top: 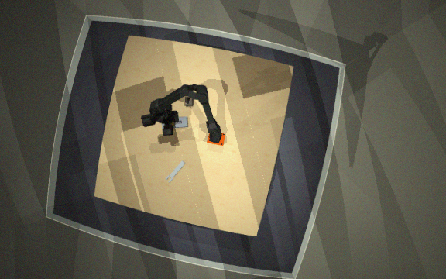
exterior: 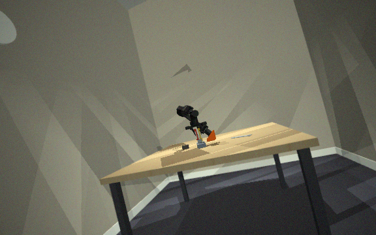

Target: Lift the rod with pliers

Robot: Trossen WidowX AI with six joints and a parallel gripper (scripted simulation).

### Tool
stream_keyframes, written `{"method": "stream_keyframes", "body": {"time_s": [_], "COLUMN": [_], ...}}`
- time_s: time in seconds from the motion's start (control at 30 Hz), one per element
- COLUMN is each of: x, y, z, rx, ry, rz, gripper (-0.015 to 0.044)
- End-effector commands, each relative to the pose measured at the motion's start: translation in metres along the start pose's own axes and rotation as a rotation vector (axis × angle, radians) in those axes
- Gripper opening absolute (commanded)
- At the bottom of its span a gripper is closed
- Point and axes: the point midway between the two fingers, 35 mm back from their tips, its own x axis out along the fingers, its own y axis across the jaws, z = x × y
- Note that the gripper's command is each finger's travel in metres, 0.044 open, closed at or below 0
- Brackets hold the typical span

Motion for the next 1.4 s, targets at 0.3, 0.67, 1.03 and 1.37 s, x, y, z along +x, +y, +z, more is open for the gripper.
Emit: {"method": "stream_keyframes", "body": {"time_s": [0.3,0.67,1.03,1.37], "x": [-0.001,-0.01,-0.019,-0.027], "y": [0.001,0.003,0.004,0.006], "z": [0.0,-0.001,-0.001,0.0], "rx": [0.0,0.0,0.0,0.0], "ry": [0.004,0.004,0.005,0.006], "rz": [0.003,0.0,-0.003,-0.005], "gripper": [0.0101,0.0101,0.0101,0.0101]}}
